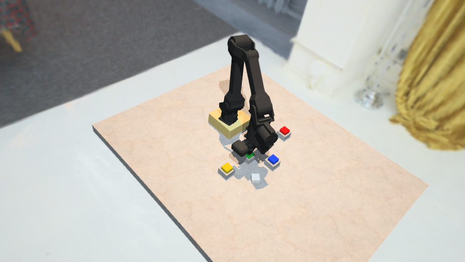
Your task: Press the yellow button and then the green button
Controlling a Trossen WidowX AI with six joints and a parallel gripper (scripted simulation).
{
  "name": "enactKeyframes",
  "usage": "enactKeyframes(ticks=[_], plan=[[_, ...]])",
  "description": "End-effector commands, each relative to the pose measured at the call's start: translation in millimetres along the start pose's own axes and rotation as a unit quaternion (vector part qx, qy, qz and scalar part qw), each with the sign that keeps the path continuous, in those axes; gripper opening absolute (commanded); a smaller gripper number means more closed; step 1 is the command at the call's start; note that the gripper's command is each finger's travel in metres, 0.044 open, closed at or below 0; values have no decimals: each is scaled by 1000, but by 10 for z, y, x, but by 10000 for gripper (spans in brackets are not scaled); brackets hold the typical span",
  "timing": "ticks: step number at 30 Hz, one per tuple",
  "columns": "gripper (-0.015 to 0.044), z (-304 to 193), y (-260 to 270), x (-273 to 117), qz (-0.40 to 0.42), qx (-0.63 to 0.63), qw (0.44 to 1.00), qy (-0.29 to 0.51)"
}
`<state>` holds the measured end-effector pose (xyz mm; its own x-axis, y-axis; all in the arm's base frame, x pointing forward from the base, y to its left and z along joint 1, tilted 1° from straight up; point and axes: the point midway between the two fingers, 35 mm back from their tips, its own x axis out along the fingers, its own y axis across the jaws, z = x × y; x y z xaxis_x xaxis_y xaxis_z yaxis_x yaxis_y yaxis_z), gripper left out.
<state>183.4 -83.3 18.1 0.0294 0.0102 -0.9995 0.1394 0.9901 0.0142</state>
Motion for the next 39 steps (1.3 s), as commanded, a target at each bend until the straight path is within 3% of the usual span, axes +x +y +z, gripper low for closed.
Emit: enactKeyframes(ticks=[1,12,16,19,24,33,39], plan=[[20,-18,6,16,1,2,1000,3],[20,-18,6,16,1,2,1000,3],[20,-12,4,-293,1,2,1000,3],[20,-15,5,-320,1,2,1000,3],[151,247,306,-433,4,2,1000,1],[387,644,1380,-714,12,2,1000,1],[400,611,2214,-907,12,2,1000,1]])
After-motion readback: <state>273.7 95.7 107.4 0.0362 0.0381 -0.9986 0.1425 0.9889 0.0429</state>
